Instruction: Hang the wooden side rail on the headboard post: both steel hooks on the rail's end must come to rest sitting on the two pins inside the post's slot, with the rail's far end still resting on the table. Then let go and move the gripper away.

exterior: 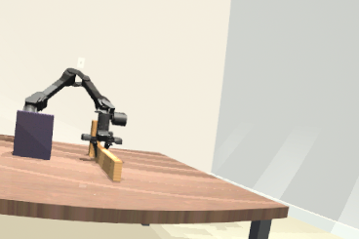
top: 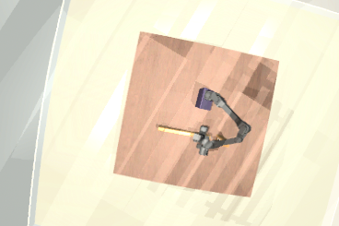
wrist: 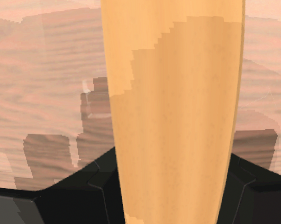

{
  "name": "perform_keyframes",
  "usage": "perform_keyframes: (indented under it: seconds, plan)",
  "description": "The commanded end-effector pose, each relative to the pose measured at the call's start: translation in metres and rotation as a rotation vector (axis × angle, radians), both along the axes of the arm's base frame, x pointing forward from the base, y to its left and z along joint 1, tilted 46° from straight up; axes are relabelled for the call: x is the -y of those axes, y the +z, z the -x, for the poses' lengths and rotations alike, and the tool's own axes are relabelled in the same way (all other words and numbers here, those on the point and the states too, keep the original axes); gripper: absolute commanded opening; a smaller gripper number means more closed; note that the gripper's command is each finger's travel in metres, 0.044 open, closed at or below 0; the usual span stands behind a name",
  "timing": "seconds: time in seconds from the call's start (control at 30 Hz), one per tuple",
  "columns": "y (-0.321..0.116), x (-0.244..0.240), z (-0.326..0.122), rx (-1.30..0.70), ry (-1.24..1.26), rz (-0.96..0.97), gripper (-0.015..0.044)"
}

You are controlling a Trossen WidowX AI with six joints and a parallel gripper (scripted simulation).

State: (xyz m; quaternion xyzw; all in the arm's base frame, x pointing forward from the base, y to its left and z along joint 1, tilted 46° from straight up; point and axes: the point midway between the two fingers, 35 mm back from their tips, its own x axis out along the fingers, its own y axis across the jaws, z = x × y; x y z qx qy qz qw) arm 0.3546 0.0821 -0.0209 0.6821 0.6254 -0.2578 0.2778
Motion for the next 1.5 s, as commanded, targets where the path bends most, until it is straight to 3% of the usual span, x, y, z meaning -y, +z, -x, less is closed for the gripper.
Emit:
perform_keyframes:
  seconds: [0.0,1.47]
  plan:
    - [0.0013,0.0021,0.0008,-0.018,-0.016,-0.006,0.0]
    - [0.0064,0.0074,0.0014,-0.018,-0.016,-0.006,0.0]
